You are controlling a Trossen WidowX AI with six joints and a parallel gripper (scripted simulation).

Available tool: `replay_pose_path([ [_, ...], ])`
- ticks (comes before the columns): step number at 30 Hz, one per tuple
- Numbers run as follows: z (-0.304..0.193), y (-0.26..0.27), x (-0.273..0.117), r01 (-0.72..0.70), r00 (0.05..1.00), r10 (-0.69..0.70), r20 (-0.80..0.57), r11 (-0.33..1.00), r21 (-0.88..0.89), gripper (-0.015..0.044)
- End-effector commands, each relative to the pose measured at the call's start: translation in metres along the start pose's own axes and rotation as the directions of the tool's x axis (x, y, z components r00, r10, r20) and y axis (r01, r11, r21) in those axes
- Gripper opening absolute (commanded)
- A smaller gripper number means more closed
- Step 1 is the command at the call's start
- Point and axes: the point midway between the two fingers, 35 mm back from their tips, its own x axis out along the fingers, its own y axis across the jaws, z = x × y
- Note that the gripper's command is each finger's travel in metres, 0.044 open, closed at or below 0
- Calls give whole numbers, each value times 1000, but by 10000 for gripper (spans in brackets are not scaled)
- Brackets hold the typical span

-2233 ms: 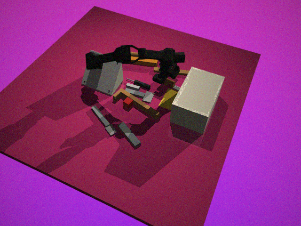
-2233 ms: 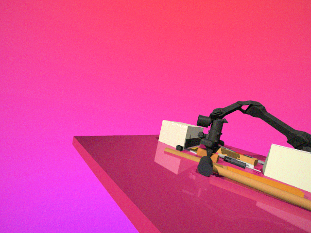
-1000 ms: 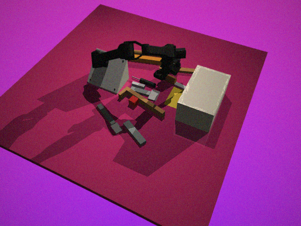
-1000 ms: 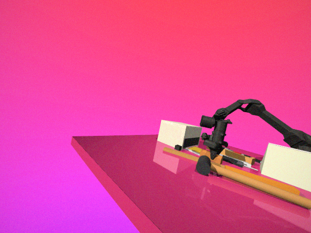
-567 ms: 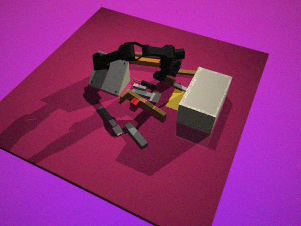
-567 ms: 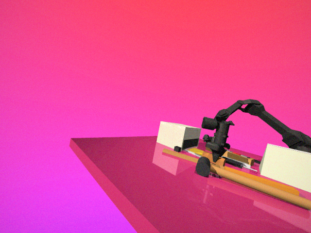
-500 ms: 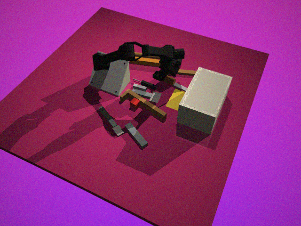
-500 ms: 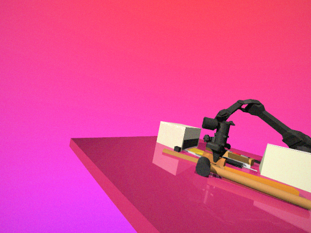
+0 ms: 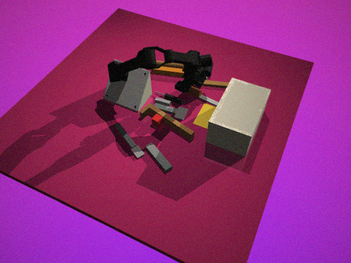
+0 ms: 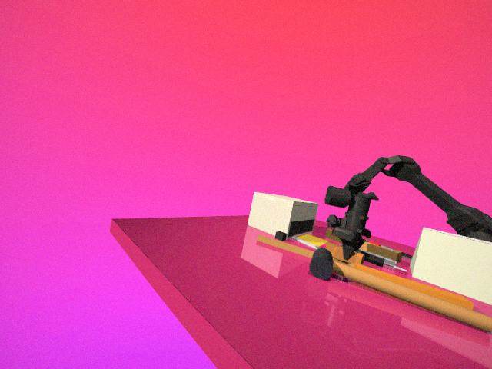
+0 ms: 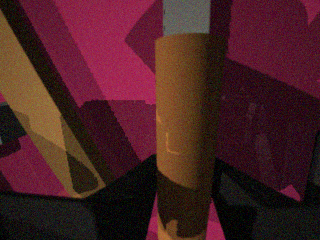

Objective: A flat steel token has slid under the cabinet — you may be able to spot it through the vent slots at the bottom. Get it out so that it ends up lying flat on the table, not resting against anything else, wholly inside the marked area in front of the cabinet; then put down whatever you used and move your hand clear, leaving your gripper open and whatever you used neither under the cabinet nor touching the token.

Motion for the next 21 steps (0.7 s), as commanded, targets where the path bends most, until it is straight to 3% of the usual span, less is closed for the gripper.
replay_pose_path([
  [1,-9,0,1,3,1000,-3,-4,1000,-1,0],
  [21,-38,2,1,2,1000,-2,-4,1000,-2,0],
])
